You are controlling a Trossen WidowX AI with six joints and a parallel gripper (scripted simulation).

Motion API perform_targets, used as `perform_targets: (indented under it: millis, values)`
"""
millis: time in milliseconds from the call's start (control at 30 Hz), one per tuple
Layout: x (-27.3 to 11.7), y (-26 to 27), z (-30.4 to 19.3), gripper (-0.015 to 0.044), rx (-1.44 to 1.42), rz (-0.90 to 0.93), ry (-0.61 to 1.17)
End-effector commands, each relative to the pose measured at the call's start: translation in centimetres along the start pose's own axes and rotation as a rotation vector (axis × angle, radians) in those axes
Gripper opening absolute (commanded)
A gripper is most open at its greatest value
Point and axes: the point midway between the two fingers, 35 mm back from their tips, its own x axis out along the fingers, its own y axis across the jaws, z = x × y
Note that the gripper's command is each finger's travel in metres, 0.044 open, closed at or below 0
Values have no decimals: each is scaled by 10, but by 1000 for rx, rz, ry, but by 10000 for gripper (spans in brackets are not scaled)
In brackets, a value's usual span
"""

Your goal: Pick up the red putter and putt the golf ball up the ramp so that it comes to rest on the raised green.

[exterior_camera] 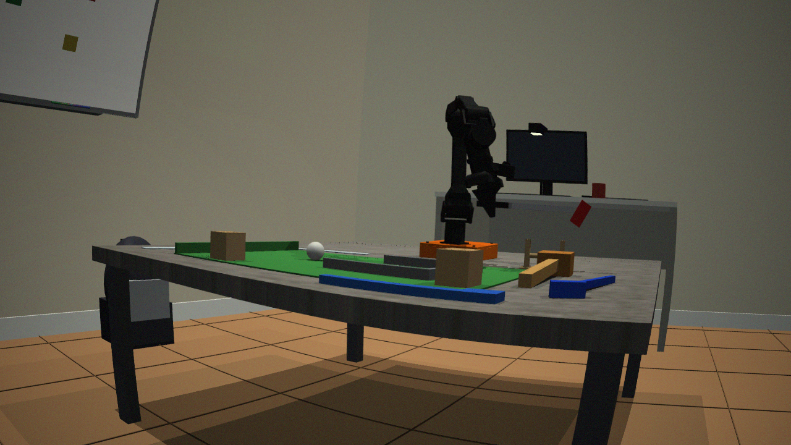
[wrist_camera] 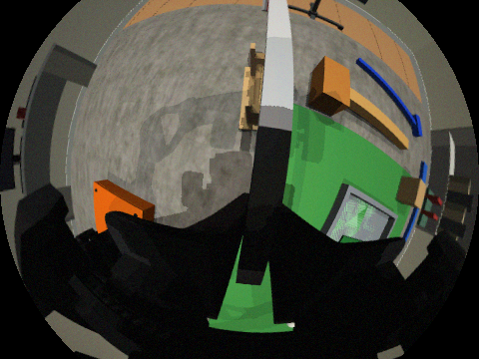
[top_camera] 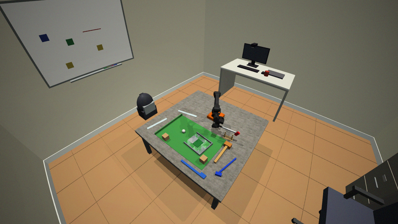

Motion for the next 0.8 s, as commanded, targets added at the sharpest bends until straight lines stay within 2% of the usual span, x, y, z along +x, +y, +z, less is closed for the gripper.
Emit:
perform_targets:
  millis: [0, 767]
  values:
    - [-4, -10, -15, 0, 83, -16, 12]
    - [-41, -45, -128, 0, 663, -119, 75]
